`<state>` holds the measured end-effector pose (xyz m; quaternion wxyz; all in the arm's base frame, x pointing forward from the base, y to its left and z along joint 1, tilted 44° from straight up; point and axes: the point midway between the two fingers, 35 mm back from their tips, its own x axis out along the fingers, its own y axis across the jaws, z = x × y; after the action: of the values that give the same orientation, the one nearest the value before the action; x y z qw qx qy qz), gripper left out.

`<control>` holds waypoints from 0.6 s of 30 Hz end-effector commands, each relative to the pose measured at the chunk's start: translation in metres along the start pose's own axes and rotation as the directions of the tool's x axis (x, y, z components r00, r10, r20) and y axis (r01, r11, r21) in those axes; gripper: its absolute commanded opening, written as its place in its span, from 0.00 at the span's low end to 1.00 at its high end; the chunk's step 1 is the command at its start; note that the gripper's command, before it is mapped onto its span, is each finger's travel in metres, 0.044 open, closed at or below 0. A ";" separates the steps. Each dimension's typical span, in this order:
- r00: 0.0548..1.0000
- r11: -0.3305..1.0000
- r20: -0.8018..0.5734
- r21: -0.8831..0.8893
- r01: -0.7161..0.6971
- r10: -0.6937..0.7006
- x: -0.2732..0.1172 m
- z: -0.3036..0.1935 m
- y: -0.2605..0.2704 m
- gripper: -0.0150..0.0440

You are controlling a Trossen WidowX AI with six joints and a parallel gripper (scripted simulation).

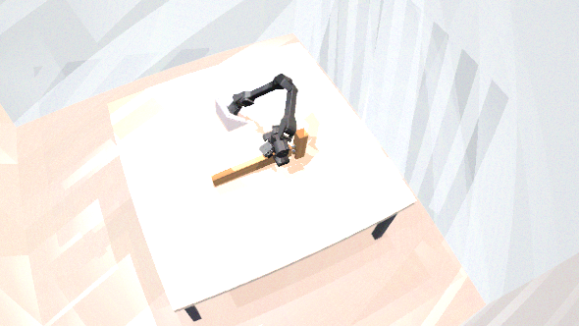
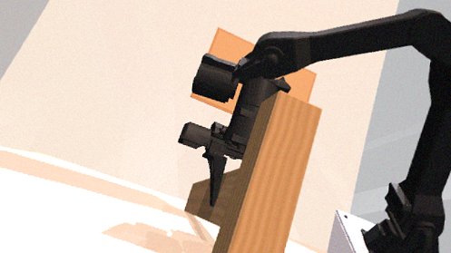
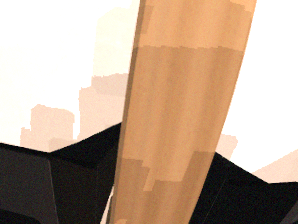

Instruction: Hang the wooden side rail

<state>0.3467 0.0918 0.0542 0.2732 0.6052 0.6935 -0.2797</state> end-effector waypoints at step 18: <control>1.000 1.000 -0.002 -0.002 -0.020 0.020 -0.005 -0.005 0.001 0.25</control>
<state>0.3462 0.0940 0.0563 0.2740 0.6057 0.6931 -0.2789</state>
